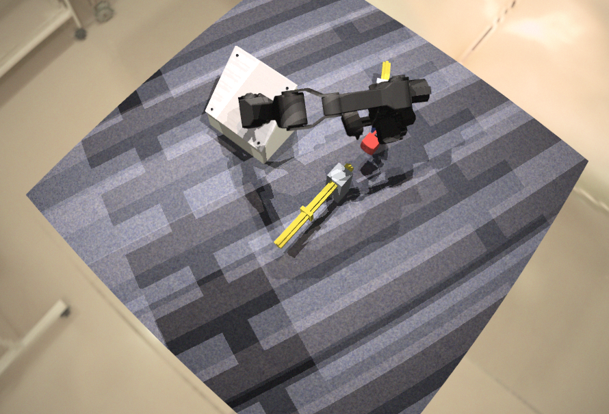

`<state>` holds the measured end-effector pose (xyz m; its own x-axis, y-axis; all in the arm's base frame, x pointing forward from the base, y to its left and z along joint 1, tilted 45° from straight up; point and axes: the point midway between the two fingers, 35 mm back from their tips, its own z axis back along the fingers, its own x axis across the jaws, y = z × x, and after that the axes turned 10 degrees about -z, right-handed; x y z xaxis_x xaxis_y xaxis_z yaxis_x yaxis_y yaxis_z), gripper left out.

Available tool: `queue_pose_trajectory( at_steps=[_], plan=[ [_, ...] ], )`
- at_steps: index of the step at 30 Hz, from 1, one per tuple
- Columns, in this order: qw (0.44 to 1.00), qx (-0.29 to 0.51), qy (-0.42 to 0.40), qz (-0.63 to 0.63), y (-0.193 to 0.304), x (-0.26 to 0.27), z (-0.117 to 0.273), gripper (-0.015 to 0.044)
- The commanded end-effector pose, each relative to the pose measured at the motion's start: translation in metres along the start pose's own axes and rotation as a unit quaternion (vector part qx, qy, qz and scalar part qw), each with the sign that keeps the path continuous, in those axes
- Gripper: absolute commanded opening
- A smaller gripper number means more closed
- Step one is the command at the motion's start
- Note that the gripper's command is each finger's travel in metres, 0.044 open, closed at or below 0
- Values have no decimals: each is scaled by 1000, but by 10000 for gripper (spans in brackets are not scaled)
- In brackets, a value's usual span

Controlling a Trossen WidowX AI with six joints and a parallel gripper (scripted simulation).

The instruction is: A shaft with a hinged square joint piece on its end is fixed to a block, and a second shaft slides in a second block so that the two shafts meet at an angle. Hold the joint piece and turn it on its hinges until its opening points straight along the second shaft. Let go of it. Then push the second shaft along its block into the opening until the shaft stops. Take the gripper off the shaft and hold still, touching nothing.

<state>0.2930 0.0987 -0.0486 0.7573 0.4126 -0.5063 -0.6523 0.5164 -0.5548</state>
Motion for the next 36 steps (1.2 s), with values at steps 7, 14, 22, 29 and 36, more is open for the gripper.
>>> queue_pose_trajectory(
  at_steps=[7,14,22,29,36],
  plan=[
    [986,15,-23,164,-2,-5,32,440],
    [959,21,-38,278,-3,-11,53,440],
    [959,19,-36,281,-3,-12,52,440],
    [978,51,-52,197,-12,-18,44,440],
    [990,92,-68,86,-23,-26,33,440]
  ],
)
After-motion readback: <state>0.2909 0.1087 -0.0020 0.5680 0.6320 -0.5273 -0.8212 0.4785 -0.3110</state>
